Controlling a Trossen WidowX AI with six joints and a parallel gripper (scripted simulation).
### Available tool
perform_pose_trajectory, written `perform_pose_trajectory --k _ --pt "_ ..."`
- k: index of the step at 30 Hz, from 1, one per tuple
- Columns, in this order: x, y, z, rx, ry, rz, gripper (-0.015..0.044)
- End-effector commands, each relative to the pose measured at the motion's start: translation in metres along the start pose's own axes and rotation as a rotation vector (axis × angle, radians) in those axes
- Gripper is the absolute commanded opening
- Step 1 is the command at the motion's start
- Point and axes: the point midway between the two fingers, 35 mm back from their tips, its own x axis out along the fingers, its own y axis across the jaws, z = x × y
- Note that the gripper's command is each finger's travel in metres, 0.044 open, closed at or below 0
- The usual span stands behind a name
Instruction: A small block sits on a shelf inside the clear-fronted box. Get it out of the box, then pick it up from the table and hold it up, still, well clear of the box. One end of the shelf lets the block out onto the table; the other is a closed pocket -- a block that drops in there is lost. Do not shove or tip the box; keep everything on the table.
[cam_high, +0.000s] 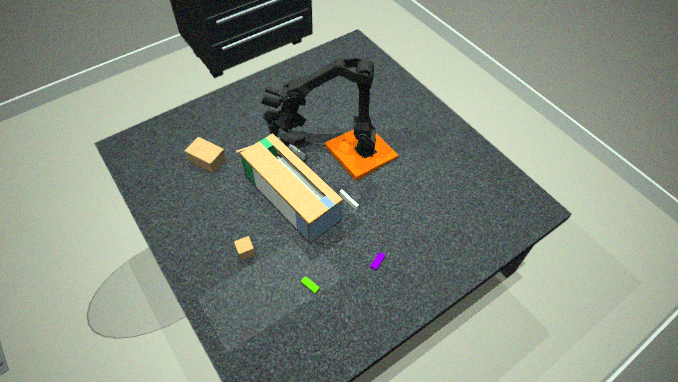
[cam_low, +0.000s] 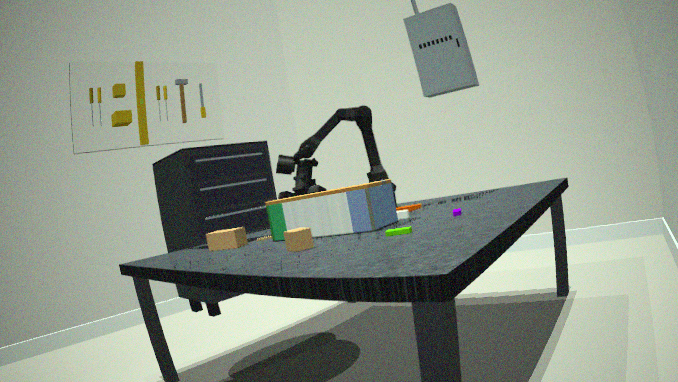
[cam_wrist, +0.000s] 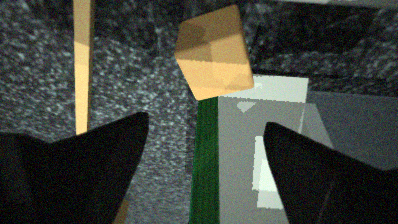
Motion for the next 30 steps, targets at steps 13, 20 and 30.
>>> perform_pose_trajectory --k 13,20,30 --pt "0.023 -0.001 0.011 -0.003 0.003 -0.004 0.0285" --pt "0.032 -0.001 0.017 -0.003 0.003 -0.004 0.0285" --pt "0.039 -0.002 0.021 -0.003 0.003 -0.004 0.0206"
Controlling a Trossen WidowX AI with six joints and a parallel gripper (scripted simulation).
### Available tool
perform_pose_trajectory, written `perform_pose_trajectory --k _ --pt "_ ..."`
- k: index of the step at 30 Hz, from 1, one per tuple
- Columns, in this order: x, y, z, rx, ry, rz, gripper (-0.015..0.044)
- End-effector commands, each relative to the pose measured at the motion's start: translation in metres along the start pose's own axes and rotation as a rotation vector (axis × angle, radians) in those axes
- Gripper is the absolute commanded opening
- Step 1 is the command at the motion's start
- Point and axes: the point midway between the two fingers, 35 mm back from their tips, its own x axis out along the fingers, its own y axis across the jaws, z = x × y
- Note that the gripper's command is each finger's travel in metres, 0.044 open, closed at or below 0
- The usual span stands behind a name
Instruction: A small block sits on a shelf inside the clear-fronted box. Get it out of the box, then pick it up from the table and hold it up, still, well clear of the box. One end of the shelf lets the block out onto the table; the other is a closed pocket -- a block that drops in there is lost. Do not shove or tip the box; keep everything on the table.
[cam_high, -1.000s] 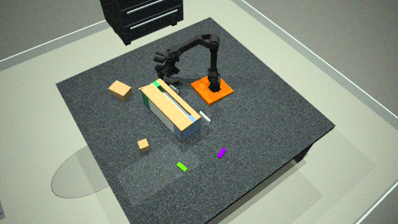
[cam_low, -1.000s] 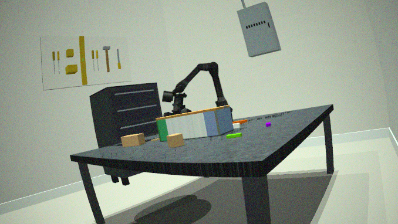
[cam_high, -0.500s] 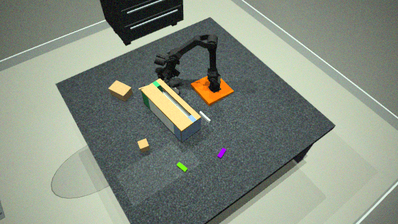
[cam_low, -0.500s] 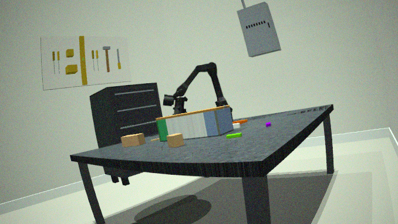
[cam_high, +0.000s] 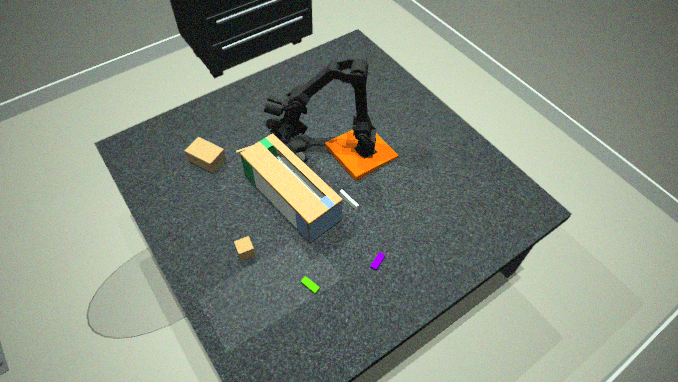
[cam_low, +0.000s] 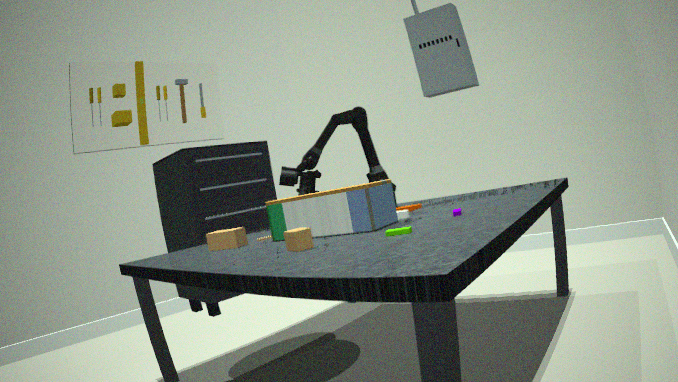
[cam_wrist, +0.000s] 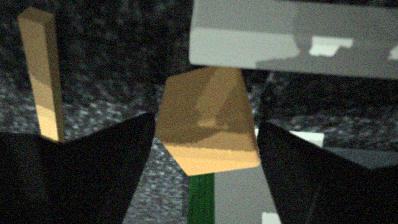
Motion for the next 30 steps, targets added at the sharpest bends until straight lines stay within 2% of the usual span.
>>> perform_pose_trajectory --k 1,3,6,10,19,30 --pt "0.001 0.000 0.000 -0.006 0.006 -0.002 0.0180" --pt "0.001 0.000 0.000 -0.006 0.006 -0.002 0.0127" --pt "0.001 0.000 0.000 -0.006 0.006 -0.002 0.0107" --pt "-0.003 0.000 -0.003 -0.033 0.018 -0.003 0.0003" --pt "-0.053 0.000 -0.024 -0.003 0.005 -0.002 0.0000" --pt "-0.070 0.002 -0.018 0.026 -0.017 0.039 0.0000"
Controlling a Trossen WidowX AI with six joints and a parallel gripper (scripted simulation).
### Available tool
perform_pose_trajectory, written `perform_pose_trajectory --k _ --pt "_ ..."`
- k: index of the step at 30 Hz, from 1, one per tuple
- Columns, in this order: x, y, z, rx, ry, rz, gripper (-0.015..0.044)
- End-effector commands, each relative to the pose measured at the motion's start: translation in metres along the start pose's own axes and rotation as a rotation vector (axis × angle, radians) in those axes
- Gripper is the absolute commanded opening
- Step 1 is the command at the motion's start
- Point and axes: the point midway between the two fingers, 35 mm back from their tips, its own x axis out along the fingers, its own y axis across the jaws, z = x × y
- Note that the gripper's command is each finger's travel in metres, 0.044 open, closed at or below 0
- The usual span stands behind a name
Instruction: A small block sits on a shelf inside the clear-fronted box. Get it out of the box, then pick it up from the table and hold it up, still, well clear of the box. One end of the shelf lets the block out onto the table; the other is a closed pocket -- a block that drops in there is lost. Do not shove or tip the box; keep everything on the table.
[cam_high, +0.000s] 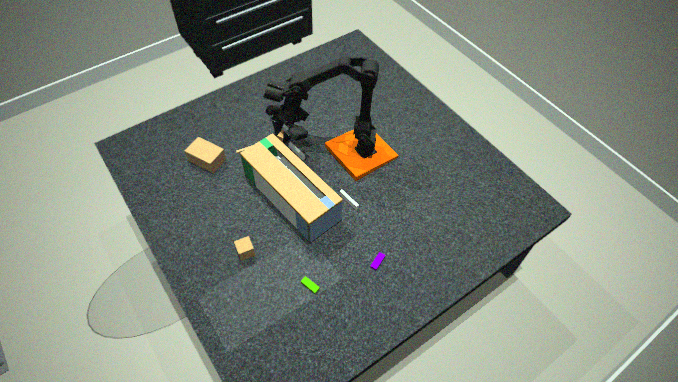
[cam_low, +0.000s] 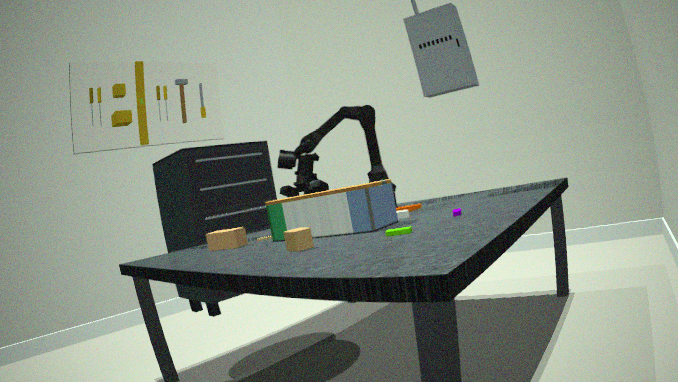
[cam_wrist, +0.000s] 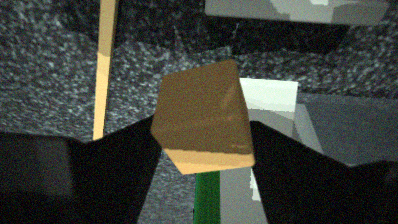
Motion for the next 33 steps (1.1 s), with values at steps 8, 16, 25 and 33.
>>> perform_pose_trajectory --k 8,16,25,33 --pt "-0.038 -0.019 -0.012 0.172 0.001 0.101 0.0000" --pt "-0.070 -0.040 -0.018 0.351 0.037 0.187 0.0000" --pt "-0.101 -0.059 -0.018 0.524 0.101 0.257 0.0000" --pt "-0.101 -0.059 -0.018 0.524 0.101 0.257 0.0000"
